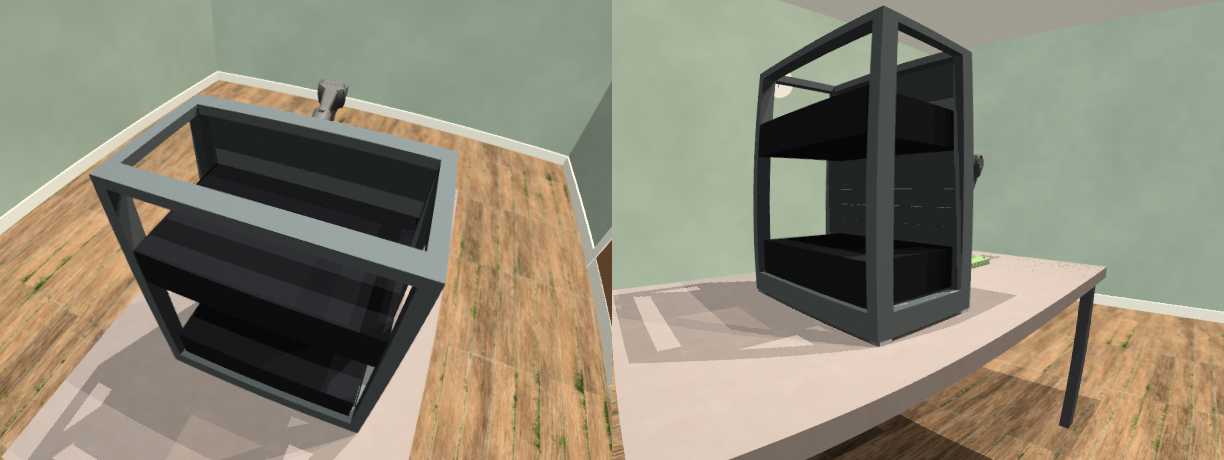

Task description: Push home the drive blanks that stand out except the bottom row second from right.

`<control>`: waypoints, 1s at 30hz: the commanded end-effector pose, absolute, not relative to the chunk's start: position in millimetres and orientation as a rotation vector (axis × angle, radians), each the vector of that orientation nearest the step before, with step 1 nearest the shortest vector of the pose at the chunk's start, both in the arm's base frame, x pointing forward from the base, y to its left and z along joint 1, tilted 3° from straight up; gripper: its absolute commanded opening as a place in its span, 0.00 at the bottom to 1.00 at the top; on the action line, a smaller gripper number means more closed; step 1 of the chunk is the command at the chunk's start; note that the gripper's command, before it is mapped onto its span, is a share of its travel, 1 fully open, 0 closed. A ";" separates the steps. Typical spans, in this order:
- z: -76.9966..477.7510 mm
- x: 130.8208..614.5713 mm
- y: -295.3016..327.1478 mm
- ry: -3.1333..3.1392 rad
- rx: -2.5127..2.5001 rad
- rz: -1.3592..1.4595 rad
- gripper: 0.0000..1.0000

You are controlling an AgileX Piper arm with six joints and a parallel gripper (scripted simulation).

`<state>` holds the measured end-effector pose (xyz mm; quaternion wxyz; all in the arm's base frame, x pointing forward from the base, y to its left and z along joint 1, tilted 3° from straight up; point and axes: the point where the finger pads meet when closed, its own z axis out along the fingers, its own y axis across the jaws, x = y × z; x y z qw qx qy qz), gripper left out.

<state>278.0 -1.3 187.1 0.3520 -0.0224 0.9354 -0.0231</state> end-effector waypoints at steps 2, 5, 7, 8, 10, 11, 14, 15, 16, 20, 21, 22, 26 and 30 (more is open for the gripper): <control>192.0 276.5 -1.9 2.404 -0.082 -0.089 1.00; 198.0 275.2 -2.8 2.382 -0.117 -0.128 1.00; 201.3 273.9 -2.5 2.371 -0.143 -0.155 1.00; 203.2 273.3 -2.4 2.364 -0.156 -0.170 1.00; 207.7 272.1 -2.3 2.346 -0.184 -0.201 1.00; 210.2 271.6 -2.3 2.336 -0.199 -0.217 1.00; 212.9 271.1 -2.3 2.325 -0.213 -0.234 1.00; 215.8 270.4 -2.4 2.313 -0.229 -0.253 1.00; 218.6 269.5 -2.6 2.301 -0.250 -0.274 1.00; 232.5 266.4 -4.1 2.241 -0.328 -0.363 1.00; 235.3 265.3 -3.8 2.228 -0.351 -0.386 1.00; 238.4 264.2 -3.5 2.213 -0.373 -0.409 1.00; 253.8 260.4 -3.3 2.137 -0.460 -0.508 1.00; 268.0 257.1 -4.3 2.062 -0.538 -0.596 1.00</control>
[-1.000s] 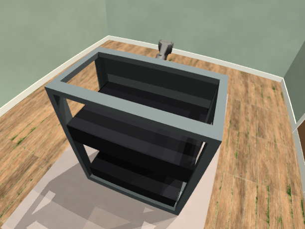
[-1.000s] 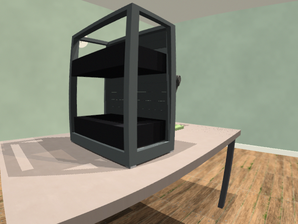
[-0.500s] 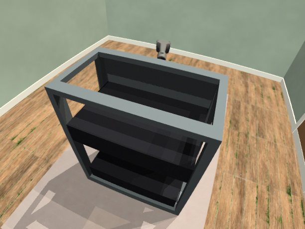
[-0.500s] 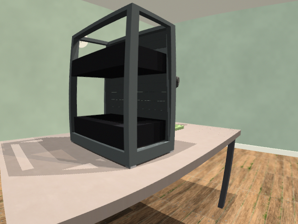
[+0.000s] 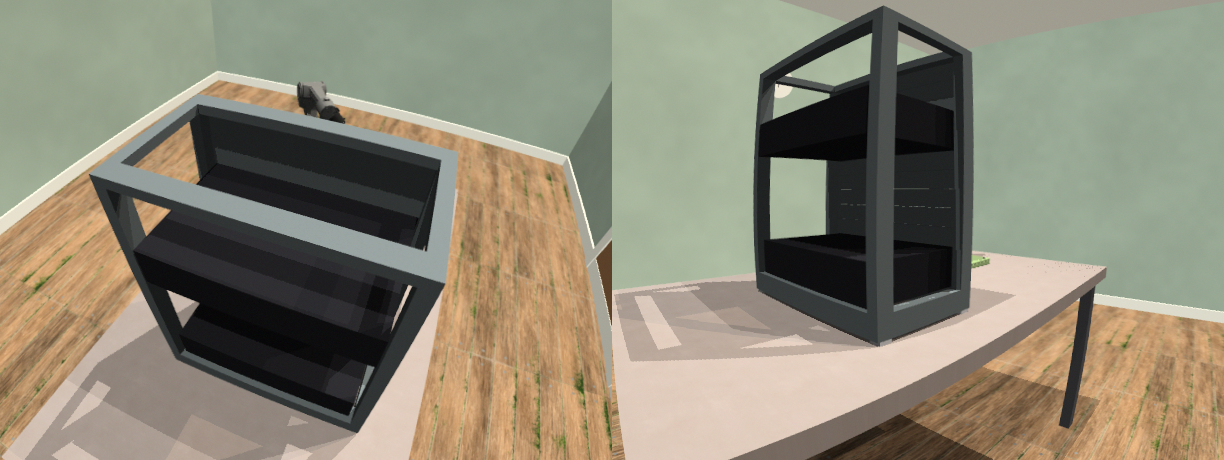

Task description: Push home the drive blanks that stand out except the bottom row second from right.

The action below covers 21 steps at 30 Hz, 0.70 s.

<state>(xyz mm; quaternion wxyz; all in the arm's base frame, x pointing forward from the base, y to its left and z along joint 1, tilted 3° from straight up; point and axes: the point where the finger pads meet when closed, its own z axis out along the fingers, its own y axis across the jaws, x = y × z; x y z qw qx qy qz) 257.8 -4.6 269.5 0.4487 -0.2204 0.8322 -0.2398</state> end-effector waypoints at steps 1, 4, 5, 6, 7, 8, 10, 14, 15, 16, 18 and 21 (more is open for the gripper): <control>268.0 257.1 -4.3 2.062 -0.538 -0.596 1.00; 283.1 253.3 -4.6 1.977 -0.622 -0.689 1.00; 288.5 251.9 -4.6 1.945 -0.654 -0.722 1.00; 294.1 250.4 -4.7 1.912 -0.685 -0.756 1.00; 299.8 249.0 -4.8 1.877 -0.712 -0.788 1.00; 305.6 247.5 -4.8 1.841 -0.743 -0.822 1.00; 317.1 244.5 -5.0 1.768 -0.801 -0.887 1.00; 340.1 238.7 -5.3 1.614 -0.913 -1.010 1.00; 344.7 237.6 -5.4 1.582 -0.934 -1.033 1.00; 349.2 236.5 -5.5 1.551 -0.954 -1.056 1.00; 349.2 236.5 -5.5 1.551 -0.954 -1.056 1.00; 360.1 233.7 -5.7 1.472 -1.004 -1.109 1.00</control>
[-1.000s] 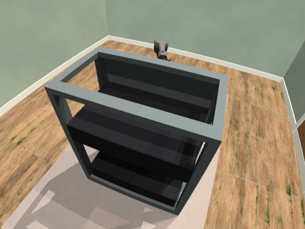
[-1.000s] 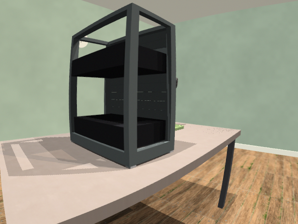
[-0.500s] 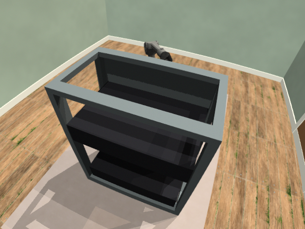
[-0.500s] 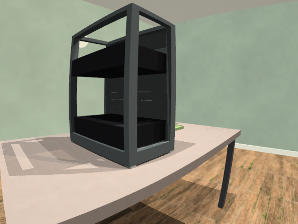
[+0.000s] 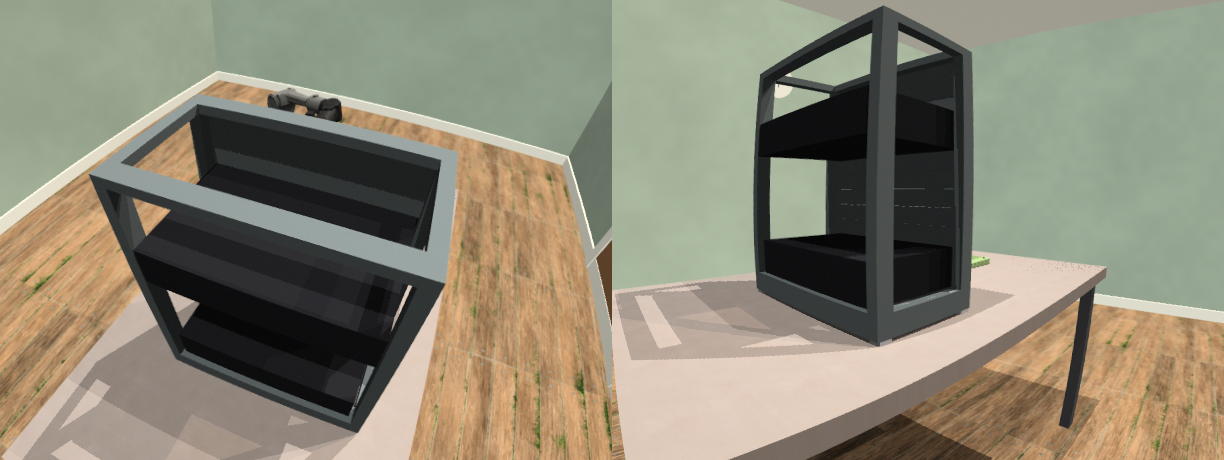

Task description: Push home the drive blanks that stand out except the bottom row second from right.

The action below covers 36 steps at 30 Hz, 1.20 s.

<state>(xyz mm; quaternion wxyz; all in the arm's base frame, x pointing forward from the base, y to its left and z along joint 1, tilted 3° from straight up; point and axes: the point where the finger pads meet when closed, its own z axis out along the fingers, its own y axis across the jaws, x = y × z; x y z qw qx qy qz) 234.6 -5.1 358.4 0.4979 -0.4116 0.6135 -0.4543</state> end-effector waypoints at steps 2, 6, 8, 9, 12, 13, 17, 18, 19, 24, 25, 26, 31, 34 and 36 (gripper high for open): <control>366.0 232.2 -5.8 1.428 -1.030 -1.138 1.00; 375.2 229.7 -6.1 1.358 -1.071 -1.182 1.00; 378.8 228.8 -6.1 1.331 -1.086 -1.199 1.00; 380.3 228.4 -6.1 1.320 -1.092 -1.206 1.00; 383.9 227.3 -6.3 1.292 -1.107 -1.224 1.00; 383.9 227.3 -6.3 1.292 -1.107 -1.224 1.00; 386.3 226.6 -6.4 1.273 -1.116 -1.236 1.00; 386.9 226.4 -6.4 1.269 -1.118 -1.239 1.00; 387.3 226.3 -6.4 1.266 -1.120 -1.241 1.00; 388.2 226.0 -6.5 1.259 -1.124 -1.246 1.00; 388.3 226.0 -6.5 1.259 -1.124 -1.246 1.00; 388.3 226.0 -6.5 1.258 -1.124 -1.246 1.00; 388.3 226.0 -6.5 1.258 -1.124 -1.246 1.00; 388.3 226.0 -6.5 1.258 -1.124 -1.246 1.00; 388.3 226.0 -6.5 1.258 -1.124 -1.246 1.00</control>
